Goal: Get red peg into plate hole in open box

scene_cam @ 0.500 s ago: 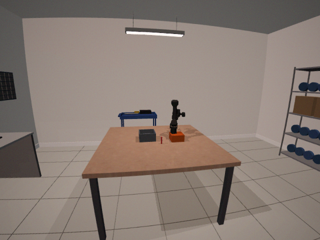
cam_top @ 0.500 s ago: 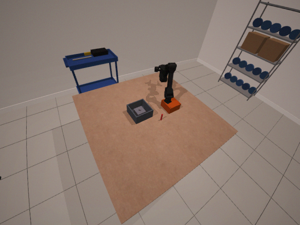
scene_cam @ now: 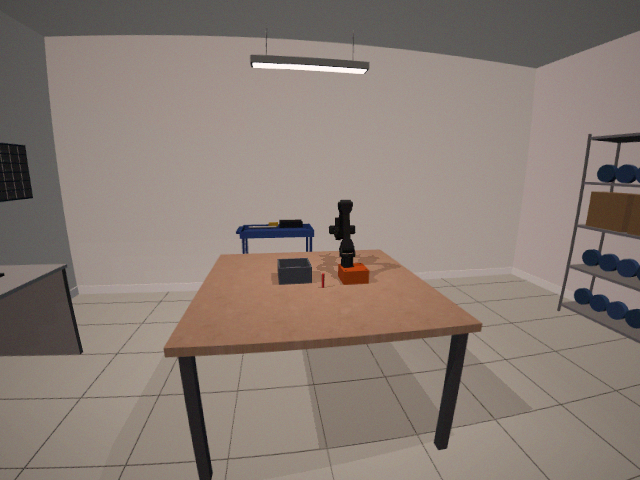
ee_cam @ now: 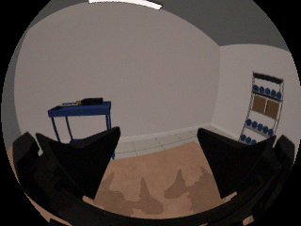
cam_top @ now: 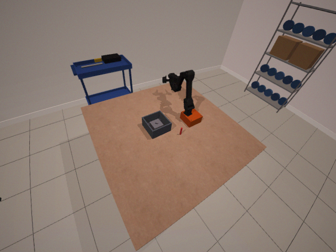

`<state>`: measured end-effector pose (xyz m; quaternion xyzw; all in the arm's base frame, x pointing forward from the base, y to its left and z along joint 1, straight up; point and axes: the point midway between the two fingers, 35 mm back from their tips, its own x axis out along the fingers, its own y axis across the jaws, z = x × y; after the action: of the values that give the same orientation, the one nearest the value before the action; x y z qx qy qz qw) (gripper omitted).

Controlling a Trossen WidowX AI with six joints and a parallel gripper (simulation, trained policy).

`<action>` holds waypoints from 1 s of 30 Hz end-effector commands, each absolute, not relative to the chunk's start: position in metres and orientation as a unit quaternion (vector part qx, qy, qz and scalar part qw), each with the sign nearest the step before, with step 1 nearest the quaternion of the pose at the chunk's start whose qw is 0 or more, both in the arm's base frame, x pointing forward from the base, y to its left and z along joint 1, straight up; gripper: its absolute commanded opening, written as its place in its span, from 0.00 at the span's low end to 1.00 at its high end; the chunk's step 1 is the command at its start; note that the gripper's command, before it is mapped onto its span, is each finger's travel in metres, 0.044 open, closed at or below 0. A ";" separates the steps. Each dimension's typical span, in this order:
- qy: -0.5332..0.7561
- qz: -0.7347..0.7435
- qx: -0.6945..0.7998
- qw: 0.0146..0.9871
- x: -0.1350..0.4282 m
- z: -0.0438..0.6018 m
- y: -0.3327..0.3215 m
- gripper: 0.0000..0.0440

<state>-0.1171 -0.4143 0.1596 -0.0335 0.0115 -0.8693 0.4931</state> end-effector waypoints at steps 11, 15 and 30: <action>0.020 -0.780 0.051 0.624 0.046 0.153 -0.455 1.00; 0.029 -0.750 0.070 0.657 0.096 0.155 -0.454 1.00; 0.098 -0.634 0.121 0.757 0.263 0.170 -0.398 1.00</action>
<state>0.2377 -0.4132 0.1657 0.1140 0.0863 -0.6527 0.7440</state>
